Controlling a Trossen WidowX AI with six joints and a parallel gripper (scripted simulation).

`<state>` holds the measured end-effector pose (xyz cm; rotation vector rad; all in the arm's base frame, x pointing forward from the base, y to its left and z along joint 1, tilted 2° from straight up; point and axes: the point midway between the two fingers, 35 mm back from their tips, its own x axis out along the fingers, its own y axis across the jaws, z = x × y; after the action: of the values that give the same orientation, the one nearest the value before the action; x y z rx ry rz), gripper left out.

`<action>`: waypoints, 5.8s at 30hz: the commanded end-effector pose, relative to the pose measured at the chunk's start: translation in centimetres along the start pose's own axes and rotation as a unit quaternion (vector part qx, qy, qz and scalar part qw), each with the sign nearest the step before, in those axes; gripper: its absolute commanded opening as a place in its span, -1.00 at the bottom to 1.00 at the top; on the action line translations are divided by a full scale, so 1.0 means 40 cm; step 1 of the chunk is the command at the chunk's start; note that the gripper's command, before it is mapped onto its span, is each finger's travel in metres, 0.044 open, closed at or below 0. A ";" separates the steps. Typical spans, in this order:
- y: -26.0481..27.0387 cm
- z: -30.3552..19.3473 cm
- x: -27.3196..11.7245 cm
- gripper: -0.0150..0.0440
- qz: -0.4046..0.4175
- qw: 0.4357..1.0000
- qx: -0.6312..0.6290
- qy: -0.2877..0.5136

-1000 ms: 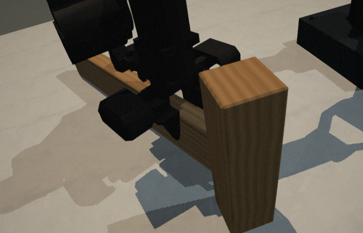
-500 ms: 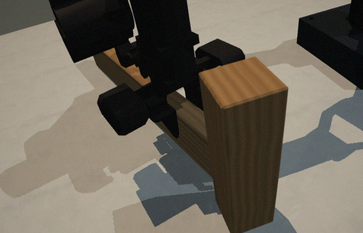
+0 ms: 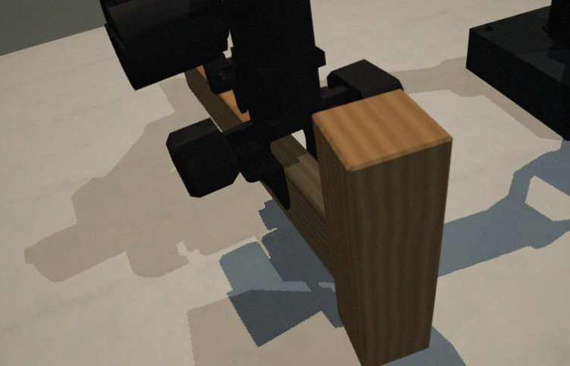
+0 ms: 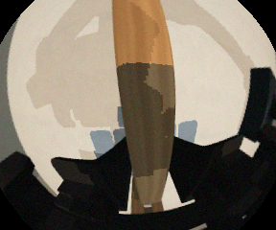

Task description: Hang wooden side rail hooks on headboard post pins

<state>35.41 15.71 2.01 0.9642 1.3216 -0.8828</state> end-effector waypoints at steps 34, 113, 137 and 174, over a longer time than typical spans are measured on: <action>-0.032 -0.003 -0.003 -0.49 -0.003 0.996 0.091 0.000; -0.032 -0.003 -0.036 -0.49 -0.003 0.996 0.091 0.000; -0.032 -0.003 -0.046 -0.49 -0.003 0.996 0.091 0.000; -0.032 -0.003 -0.061 -0.49 -0.003 0.996 0.091 0.000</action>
<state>33.90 15.35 3.71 1.0882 1.2729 -1.0265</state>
